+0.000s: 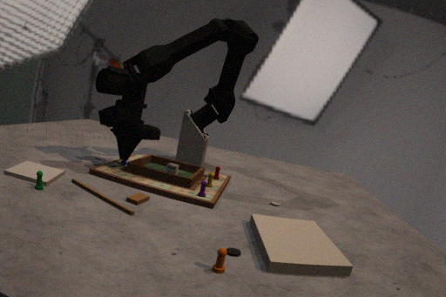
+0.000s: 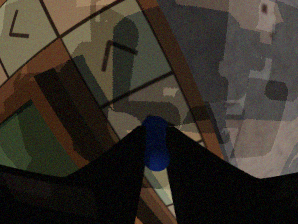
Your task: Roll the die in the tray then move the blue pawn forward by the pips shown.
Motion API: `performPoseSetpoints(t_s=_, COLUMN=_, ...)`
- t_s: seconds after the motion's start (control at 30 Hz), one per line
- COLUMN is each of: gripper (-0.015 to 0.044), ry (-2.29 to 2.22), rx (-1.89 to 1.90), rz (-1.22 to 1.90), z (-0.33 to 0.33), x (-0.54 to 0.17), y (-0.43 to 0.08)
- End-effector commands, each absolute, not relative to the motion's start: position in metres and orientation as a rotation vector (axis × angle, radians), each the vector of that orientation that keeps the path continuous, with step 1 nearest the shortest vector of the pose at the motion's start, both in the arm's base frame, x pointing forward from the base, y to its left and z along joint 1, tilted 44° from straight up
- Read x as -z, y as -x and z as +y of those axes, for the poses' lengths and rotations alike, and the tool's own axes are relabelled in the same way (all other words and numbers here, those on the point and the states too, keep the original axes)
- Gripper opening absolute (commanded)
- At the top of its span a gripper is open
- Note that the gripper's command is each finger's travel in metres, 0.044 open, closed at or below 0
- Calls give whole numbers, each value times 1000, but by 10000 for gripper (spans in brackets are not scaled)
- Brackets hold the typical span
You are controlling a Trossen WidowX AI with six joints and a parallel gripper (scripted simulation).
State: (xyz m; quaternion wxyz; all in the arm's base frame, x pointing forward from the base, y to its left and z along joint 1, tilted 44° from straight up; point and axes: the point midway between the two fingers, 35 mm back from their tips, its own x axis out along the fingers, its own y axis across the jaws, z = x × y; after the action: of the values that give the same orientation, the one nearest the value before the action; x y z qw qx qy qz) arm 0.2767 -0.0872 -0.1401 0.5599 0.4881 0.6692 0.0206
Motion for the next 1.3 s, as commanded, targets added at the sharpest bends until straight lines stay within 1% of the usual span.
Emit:
performPoseSetpoints(t_s=0.0, gripper=0, ry=-1151, rx=-45, rz=1577, z=-101, x=128, y=-277)
performPoseSetpoints(t_s=0.4, gripper=0, ry=-1150, rx=-43, rz=1579, z=-168, x=53, y=-262)
performPoseSetpoints(t_s=0.63, gripper=0, ry=-1150, rx=-44, rz=1579, z=-171, x=49, y=-261)
performPoseSetpoints(t_s=1.17, gripper=0, ry=-1146, rx=-50, rz=1571, z=-142, x=103, y=-353)
performPoseSetpoints(t_s=1.27, gripper=0, ry=-1150, rx=-49, rz=1574, z=-138, x=108, y=-361)
